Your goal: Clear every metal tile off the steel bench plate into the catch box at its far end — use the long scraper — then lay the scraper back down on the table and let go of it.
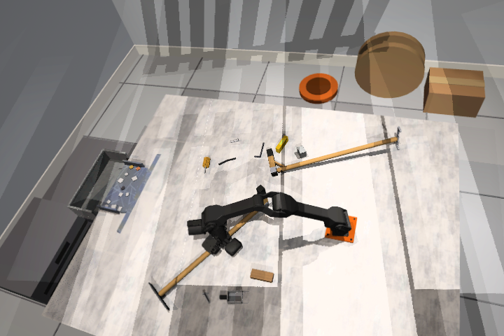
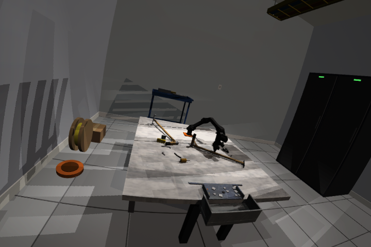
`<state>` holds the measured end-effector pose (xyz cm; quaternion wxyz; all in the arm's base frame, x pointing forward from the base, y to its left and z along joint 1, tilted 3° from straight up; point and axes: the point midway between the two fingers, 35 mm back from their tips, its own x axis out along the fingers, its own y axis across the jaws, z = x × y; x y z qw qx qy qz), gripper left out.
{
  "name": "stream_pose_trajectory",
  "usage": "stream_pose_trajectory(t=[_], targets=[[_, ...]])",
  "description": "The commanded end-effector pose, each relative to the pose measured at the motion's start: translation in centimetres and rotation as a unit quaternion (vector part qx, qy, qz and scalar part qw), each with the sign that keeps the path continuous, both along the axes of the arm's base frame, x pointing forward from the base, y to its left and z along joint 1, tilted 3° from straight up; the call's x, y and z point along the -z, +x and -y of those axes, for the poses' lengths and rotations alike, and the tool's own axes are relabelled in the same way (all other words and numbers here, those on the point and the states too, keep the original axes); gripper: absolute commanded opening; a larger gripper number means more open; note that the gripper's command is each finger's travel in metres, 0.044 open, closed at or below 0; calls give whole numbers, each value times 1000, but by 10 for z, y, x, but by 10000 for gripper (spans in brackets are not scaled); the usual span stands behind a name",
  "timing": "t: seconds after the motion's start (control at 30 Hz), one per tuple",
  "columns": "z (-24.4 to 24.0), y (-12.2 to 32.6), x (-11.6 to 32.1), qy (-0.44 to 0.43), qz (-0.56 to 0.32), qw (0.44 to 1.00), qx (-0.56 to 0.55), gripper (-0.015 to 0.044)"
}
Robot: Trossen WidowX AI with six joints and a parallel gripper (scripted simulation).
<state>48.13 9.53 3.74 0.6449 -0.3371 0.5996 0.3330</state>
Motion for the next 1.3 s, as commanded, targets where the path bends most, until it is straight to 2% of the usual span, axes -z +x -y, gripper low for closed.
stream_pose_trajectory(t=[0.0, 1.13, 1.27], targets=[[4, 4, 2, -2, 2, 1000, 0, 0], [27, 27, 4, -3, 15, 1000, 0, 0], [22, 25, -9, 1, 21, 1000, 0, 0]])
